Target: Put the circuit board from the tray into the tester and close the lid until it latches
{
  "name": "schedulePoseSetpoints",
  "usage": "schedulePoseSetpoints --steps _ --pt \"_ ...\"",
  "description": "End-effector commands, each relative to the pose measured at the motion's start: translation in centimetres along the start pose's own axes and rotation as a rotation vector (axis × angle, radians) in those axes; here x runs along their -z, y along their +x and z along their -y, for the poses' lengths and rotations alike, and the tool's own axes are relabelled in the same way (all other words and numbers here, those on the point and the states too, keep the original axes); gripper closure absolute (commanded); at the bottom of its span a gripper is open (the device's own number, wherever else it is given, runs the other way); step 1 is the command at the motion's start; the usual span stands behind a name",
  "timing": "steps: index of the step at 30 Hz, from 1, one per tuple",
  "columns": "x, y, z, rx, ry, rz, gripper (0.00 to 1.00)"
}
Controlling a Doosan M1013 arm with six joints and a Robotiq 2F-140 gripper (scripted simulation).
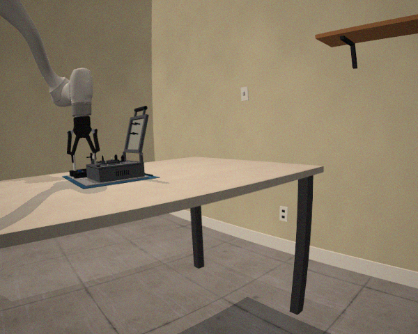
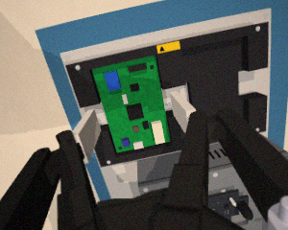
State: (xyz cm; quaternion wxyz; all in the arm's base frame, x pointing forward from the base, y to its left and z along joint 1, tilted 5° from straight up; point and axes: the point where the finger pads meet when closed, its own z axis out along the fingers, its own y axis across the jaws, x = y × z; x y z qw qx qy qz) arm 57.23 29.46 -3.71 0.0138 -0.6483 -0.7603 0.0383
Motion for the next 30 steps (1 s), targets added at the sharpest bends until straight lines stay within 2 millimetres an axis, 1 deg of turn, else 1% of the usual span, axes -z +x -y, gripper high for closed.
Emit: schedulePoseSetpoints --steps 1,16,30 --pt "0.01 0.0 0.0 0.0 0.0 0.0 0.42" --pt "-0.08 0.0 0.0 0.0 0.0 0.0 0.42" --pt "-0.79 0.01 0.0 0.0 0.0 0.0 0.42"
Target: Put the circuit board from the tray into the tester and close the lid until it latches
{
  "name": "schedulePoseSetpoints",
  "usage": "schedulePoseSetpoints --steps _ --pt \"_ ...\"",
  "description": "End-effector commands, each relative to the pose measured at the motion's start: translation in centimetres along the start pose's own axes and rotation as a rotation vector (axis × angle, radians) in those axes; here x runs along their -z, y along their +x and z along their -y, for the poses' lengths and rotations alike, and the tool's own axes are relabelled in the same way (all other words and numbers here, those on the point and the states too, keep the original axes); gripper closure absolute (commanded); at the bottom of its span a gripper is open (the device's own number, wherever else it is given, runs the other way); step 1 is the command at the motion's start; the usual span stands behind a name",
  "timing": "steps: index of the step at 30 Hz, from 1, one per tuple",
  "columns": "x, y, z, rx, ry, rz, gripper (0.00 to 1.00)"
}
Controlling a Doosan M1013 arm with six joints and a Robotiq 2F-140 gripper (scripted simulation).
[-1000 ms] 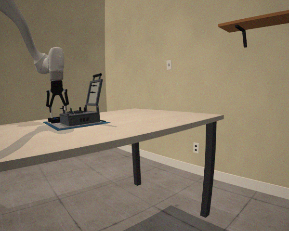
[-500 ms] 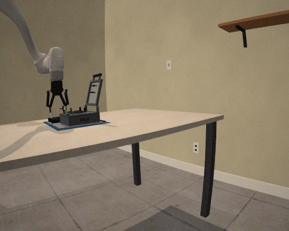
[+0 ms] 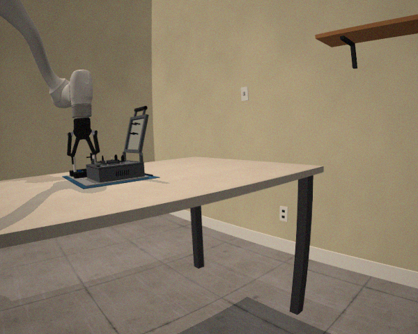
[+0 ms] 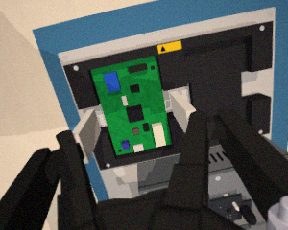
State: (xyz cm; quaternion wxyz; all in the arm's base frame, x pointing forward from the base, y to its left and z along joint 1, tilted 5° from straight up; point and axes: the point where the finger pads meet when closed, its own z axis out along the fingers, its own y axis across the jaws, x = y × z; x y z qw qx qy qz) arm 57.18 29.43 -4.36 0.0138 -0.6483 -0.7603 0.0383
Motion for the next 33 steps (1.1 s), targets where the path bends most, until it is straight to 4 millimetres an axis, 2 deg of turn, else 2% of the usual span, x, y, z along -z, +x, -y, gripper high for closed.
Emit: schedulePoseSetpoints --steps 1,33 --pt "-0.13 0.0 0.0 0.0 0.0 0.0 0.42" --pt "-0.86 0.01 0.0 0.0 0.0 0.0 0.42"
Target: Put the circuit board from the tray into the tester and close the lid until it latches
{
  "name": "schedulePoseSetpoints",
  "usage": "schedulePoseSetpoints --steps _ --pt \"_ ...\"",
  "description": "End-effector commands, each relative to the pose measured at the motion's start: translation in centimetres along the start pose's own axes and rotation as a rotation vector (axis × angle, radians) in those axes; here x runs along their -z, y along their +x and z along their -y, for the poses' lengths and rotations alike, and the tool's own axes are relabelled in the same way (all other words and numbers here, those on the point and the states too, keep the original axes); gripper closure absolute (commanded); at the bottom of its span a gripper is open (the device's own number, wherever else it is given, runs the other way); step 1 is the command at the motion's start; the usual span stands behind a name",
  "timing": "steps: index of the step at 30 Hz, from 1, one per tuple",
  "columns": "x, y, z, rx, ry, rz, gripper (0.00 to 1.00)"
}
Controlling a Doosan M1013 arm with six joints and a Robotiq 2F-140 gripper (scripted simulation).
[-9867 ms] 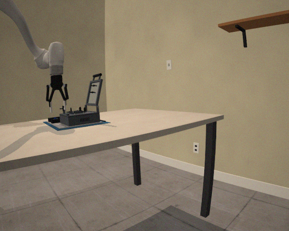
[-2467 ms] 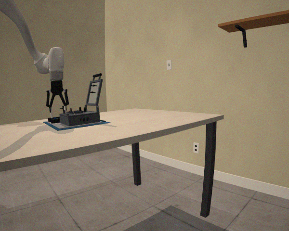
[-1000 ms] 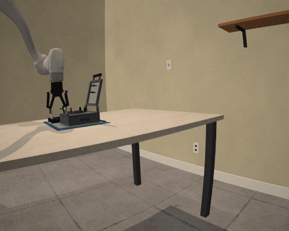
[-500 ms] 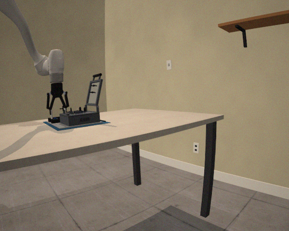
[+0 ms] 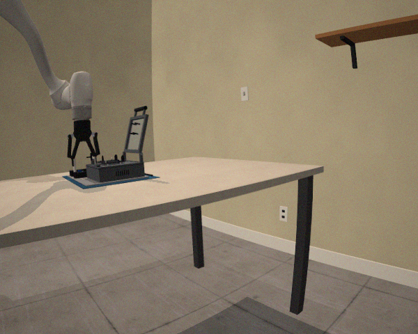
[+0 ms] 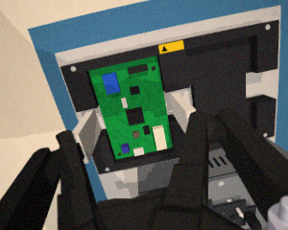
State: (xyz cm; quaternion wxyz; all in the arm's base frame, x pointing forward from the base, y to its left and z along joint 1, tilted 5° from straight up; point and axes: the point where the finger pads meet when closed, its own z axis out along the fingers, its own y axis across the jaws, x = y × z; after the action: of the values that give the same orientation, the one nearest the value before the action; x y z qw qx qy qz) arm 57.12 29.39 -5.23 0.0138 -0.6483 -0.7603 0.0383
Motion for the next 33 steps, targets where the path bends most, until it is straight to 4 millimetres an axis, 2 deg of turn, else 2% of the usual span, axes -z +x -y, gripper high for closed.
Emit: schedulePoseSetpoints --steps 1,27,28,33 --pt "0.01 0.0 0.0 0.0 0.0 0.0 0.42" --pt "0.01 0.0 0.0 0.0 0.0 0.0 0.42" --pt "0.01 0.0 0.0 0.0 0.0 0.0 0.46" --pt "0.01 0.0 0.0 0.0 0.0 0.0 0.46"
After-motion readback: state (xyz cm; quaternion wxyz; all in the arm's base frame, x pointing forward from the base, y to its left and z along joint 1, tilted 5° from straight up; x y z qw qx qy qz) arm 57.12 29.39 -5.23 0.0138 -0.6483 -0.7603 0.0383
